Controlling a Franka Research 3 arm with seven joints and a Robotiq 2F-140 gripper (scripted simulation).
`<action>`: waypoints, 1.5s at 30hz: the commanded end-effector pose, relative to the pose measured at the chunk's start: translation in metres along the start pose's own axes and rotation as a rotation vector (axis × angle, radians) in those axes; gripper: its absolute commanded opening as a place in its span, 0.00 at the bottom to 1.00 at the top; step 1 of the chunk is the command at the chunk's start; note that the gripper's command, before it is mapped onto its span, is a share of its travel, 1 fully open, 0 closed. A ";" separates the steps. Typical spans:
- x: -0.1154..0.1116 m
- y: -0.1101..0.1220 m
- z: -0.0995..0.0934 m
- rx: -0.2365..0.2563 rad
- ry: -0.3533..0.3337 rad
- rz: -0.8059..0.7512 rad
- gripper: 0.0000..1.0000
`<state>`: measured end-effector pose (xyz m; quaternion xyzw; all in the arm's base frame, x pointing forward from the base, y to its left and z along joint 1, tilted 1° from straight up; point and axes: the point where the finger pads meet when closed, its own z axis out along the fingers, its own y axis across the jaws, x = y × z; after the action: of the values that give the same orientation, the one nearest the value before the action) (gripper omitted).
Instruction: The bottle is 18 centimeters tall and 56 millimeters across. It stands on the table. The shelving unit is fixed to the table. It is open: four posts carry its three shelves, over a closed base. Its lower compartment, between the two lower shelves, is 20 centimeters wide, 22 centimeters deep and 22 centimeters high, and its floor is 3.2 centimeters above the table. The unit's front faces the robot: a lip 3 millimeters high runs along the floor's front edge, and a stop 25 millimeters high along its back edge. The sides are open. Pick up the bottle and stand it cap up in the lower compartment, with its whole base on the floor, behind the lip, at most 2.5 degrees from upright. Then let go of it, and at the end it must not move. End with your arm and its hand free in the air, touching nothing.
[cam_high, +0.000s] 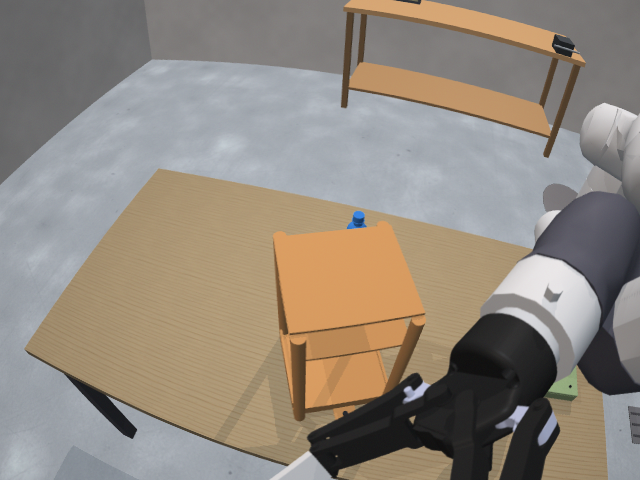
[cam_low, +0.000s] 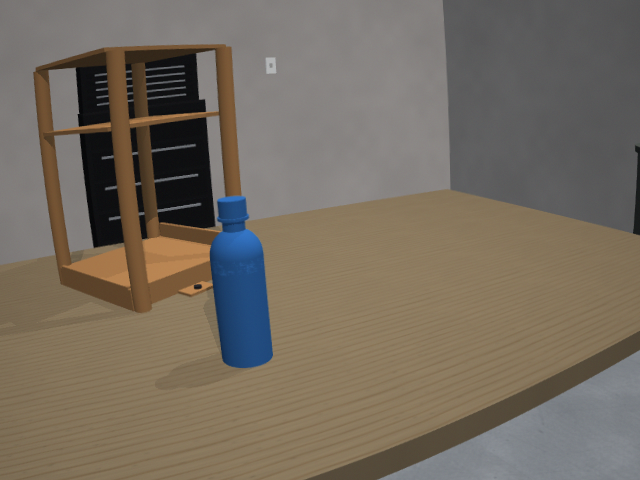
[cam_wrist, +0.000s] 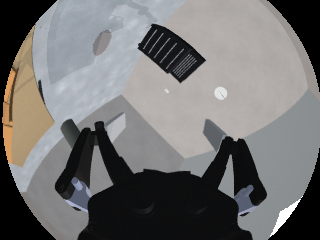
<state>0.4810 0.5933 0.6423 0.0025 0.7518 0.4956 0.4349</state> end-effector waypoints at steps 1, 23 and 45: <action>0.005 0.006 0.001 -0.007 0.017 -0.003 1.00; -0.022 -0.017 0.009 0.014 0.040 0.002 1.00; -0.049 -0.044 0.013 0.045 0.065 0.009 1.00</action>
<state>0.5236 0.5671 0.6447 -0.0097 0.7639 0.4845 0.4262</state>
